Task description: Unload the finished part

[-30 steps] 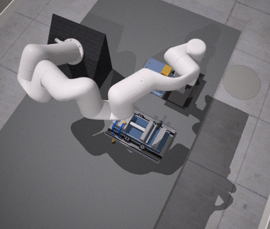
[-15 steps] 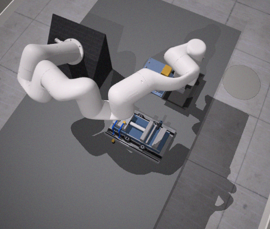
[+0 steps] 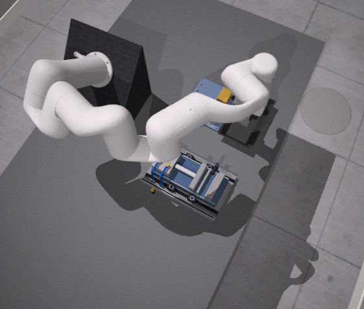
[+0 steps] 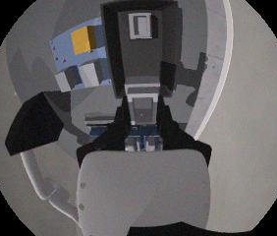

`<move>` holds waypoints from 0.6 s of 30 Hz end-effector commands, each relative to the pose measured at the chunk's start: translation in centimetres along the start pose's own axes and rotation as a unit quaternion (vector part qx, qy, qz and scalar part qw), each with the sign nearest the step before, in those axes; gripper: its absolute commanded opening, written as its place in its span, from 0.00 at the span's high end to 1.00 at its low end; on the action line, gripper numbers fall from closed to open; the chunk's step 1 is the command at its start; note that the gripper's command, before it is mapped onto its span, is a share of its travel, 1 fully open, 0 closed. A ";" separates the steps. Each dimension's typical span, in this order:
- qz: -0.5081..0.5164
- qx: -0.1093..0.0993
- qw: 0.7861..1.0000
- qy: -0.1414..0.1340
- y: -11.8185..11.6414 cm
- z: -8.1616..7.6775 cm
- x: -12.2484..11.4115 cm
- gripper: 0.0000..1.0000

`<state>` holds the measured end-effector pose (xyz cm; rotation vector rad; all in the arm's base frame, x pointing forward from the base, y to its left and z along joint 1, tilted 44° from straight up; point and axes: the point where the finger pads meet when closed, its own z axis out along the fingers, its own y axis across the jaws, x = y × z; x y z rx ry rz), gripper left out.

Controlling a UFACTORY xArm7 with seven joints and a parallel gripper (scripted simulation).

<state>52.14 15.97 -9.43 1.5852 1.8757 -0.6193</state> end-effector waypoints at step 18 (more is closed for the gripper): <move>0.000 -0.002 1.000 0.002 0.1 1.9 0.1 1.00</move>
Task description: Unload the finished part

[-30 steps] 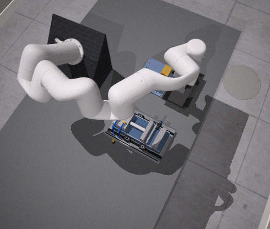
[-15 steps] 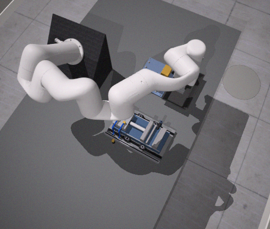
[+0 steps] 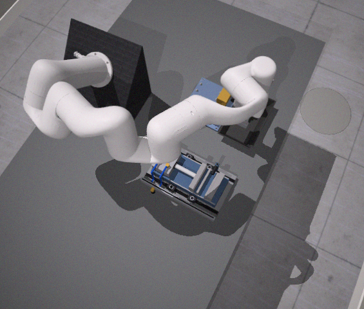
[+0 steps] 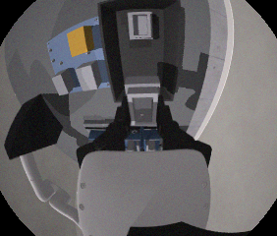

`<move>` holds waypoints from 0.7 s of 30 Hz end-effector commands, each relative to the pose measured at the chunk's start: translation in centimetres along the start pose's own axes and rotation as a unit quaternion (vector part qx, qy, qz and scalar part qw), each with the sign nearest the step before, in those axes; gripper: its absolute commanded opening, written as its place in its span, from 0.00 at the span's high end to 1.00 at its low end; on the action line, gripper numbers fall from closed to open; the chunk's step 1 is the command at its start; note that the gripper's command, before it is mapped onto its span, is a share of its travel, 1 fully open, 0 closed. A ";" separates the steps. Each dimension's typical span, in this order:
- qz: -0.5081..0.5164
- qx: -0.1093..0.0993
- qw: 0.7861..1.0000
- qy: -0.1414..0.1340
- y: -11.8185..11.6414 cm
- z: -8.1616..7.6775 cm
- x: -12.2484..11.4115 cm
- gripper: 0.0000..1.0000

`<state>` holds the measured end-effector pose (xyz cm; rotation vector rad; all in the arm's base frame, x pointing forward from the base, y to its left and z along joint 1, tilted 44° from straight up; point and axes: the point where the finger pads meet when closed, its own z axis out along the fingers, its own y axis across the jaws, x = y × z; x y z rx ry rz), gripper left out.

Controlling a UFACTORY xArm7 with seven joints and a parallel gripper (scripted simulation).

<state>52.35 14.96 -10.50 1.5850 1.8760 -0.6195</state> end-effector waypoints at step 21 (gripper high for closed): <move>0.000 -0.002 1.000 0.002 0.1 4.2 0.2 1.00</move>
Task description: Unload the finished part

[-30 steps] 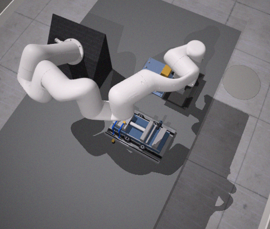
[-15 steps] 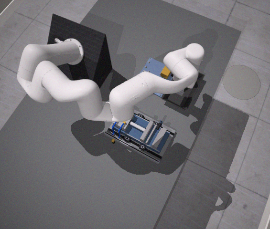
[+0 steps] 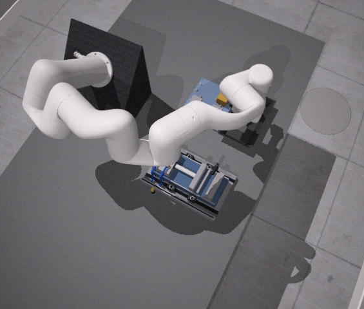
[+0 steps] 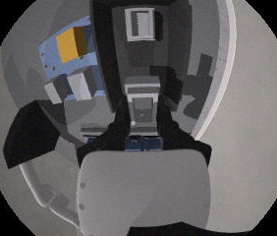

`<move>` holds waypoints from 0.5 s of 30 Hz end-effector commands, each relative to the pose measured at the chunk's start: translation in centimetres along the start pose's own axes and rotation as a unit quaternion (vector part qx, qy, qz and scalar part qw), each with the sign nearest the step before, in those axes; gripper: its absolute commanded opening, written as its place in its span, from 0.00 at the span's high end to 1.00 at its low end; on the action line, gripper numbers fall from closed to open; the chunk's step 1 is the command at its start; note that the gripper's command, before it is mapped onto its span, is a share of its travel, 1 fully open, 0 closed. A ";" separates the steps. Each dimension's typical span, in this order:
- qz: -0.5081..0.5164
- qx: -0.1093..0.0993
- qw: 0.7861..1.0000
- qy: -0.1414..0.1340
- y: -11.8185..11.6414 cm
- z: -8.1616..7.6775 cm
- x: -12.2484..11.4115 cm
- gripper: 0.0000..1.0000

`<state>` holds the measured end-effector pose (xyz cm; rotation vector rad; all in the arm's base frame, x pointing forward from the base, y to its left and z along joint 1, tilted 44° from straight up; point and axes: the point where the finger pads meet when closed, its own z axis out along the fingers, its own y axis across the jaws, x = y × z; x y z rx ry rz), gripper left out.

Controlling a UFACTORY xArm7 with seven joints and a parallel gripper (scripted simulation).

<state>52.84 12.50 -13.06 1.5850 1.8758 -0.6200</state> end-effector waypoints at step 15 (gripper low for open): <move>0.000 -0.002 1.000 0.002 0.1 2.9 0.2 1.00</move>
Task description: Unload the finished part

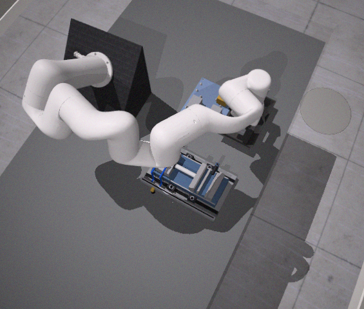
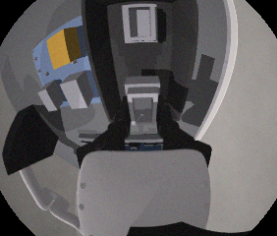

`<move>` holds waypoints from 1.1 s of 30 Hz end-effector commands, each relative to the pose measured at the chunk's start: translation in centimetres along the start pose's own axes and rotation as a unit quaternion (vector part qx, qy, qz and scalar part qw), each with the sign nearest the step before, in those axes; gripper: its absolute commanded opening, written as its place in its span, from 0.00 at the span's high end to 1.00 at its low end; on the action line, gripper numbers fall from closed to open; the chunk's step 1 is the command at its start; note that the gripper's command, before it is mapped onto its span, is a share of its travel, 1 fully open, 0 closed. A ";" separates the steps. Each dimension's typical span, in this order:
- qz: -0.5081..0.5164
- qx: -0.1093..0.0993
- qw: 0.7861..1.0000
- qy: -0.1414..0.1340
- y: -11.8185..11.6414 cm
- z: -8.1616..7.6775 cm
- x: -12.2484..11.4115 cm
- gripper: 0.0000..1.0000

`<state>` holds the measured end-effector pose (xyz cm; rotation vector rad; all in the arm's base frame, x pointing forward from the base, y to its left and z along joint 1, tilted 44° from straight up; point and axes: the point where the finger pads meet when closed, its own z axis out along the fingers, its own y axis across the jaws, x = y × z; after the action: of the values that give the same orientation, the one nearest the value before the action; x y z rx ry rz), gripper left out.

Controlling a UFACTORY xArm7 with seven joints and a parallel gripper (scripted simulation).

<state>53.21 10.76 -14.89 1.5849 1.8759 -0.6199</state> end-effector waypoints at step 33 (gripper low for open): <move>0.000 -0.002 1.000 0.002 0.1 1.8 0.2 1.00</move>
<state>53.53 9.36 -16.40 1.5850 1.8760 -0.6194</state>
